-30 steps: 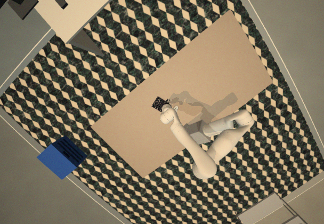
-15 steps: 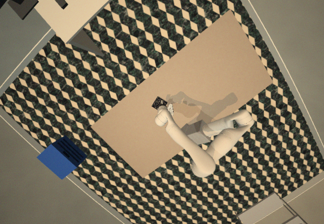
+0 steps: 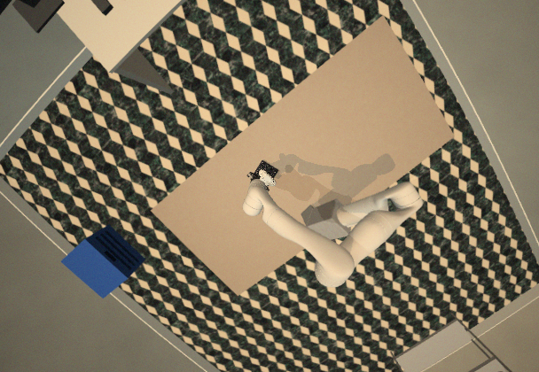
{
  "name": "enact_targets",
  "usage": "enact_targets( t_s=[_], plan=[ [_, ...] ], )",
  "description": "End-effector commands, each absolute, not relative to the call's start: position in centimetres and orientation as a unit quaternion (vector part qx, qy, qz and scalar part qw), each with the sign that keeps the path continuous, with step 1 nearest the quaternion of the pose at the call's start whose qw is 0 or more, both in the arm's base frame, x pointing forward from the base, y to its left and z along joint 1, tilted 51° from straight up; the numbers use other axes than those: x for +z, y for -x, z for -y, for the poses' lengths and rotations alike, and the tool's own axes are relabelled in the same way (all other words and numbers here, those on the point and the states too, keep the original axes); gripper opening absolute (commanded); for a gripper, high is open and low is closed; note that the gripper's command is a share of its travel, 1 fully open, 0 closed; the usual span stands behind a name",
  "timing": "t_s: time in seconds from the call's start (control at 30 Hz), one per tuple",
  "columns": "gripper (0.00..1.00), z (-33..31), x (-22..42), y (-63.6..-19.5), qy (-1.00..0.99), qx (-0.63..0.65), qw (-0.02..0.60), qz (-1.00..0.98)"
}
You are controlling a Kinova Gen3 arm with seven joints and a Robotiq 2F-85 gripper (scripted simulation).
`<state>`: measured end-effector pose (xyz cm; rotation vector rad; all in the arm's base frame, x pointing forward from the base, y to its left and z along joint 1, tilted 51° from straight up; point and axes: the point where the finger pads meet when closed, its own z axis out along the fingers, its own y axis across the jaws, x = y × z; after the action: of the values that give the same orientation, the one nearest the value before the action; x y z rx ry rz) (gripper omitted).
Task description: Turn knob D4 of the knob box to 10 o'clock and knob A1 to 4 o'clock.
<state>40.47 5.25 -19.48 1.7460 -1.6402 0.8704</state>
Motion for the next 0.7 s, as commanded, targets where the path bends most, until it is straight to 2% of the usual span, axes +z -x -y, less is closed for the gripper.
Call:
enact_targets(
  t_s=[0.0,0.67],
  plan=[
    [0.19,-6.13,-20.04,-41.28,-0.677,0.313,0.298,0.595],
    [0.19,-6.83,-20.36,-41.81,-0.704,0.301,0.309,0.564]
  ],
)
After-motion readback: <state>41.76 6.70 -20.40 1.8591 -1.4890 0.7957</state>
